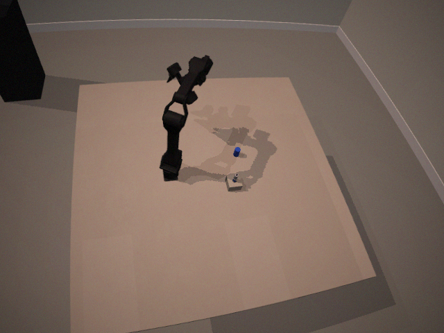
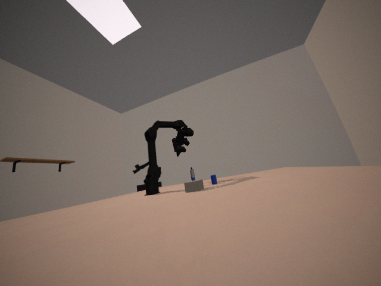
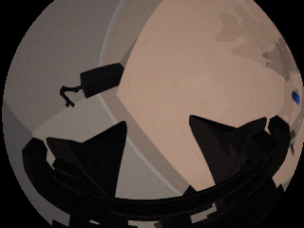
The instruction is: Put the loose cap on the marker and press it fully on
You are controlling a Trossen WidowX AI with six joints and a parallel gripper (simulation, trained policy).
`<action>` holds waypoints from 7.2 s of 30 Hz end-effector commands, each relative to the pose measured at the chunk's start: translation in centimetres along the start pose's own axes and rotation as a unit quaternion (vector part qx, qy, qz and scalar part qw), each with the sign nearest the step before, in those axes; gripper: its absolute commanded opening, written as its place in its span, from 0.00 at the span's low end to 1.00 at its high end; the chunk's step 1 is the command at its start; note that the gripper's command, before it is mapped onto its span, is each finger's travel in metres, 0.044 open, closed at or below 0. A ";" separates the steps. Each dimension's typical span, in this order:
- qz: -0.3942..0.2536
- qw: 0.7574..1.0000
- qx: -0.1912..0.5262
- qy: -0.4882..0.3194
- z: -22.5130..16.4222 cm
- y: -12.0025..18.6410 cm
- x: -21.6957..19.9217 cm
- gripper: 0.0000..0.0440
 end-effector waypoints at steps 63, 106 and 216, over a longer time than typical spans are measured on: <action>-0.161 0.977 -0.073 -0.117 6.0 8.6 -21.1 0.73; -0.289 0.943 -0.040 -0.161 2.4 13.4 -34.2 0.68; -0.314 0.928 -0.039 -0.196 -16.1 18.4 -36.7 0.00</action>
Point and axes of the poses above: the point midway between the two fingers, 35 mm back from their tips, its own y axis back along the fingers, its own x axis across the jaws, z = x × y, the point moved 5 cm from there along y, back along the fingers, and after that the axes turned 7 degrees about y, right-handed, at the moved point
